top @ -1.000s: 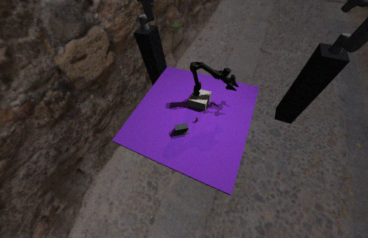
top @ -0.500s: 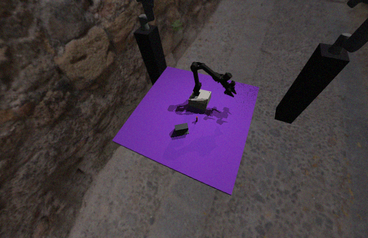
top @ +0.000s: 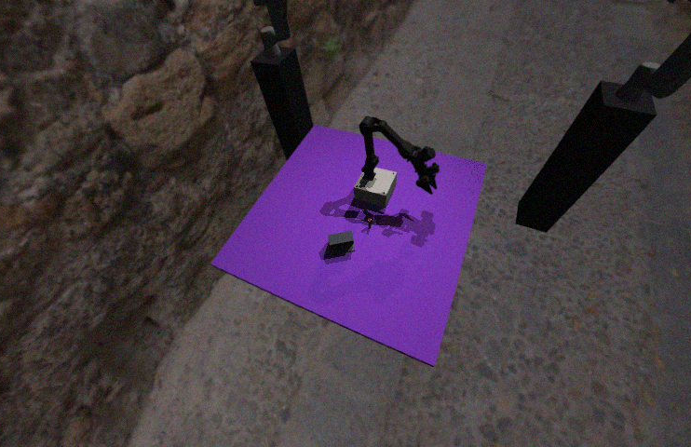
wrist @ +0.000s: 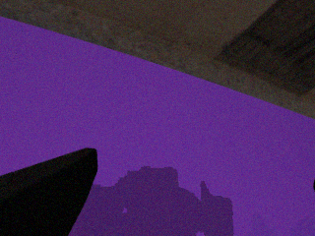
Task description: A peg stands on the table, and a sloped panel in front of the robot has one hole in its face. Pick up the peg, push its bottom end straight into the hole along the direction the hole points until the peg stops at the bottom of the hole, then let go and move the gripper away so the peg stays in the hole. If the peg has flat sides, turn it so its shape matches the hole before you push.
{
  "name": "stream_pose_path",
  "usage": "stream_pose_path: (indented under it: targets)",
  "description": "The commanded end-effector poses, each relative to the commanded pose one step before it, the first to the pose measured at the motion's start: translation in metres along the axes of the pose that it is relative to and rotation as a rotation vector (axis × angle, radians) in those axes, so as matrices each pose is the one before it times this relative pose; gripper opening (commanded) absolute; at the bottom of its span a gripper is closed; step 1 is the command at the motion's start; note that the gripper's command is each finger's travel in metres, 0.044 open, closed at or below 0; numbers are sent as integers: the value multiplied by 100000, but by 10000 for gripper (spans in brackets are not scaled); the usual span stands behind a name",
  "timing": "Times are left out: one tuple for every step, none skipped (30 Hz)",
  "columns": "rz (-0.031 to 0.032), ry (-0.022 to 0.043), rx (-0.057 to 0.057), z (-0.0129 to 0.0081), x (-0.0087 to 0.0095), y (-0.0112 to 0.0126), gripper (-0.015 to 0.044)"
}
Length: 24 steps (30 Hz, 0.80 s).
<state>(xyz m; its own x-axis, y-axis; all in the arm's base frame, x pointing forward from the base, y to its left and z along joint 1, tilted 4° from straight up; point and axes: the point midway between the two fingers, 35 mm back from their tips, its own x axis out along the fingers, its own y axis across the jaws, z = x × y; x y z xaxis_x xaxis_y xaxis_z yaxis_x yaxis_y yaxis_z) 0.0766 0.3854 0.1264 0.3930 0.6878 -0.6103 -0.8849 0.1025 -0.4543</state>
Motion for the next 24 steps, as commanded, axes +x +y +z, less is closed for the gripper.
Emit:
stream_pose_path:
  targets:
    - [-248, 5560, -1540, -1225, 930, -1414, 440]
    - [-60, 1311, -564, -319, 178, -291, 440]
    - [-39, 1334, -561, -328, 180, -293, 440]
    - [-16, 1332, -548, -331, 179, -289, 440]
    - [6, 1330, -535, -334, 177, -286, 440]
    - [28, 1327, -523, -336, 176, -282, 440]
    - [51, 1324, -510, -339, 175, -279, 440]
    - [73, 1320, -497, -341, 174, -275, 440]
    - [96, 1316, -485, -344, 172, -272, 440]
    - [118, 1312, -472, -346, 171, -268, 440]
    - [140, 1307, -460, -349, 170, -264, 440]
    - [154, 1066, 101, -348, 144, -253, 440]
    - [166, 1061, 112, -349, 143, -251, 440]
    - [178, 1055, 123, -349, 141, -249, 440]
    - [190, 1050, 134, -350, 140, -246, 440]
    - [202, 1044, 144, -351, 138, -244, 440]
    - [213, 1037, 155, -352, 136, -242, 440]
    - [225, 1031, 166, -352, 135, -240, 440]
    - [237, 1024, 176, -353, 133, -238, 440]
    - [248, 1018, 187, -353, 132, -235, 440]
    - [260, 1011, 197, -354, 130, -233, 440]
    - [217, 1098, -312, -323, 131, -236, 440]
    - [254, 1177, -327, -350, 140, -251, 440]
    - [274, 1169, -316, -352, 139, -247, 440]
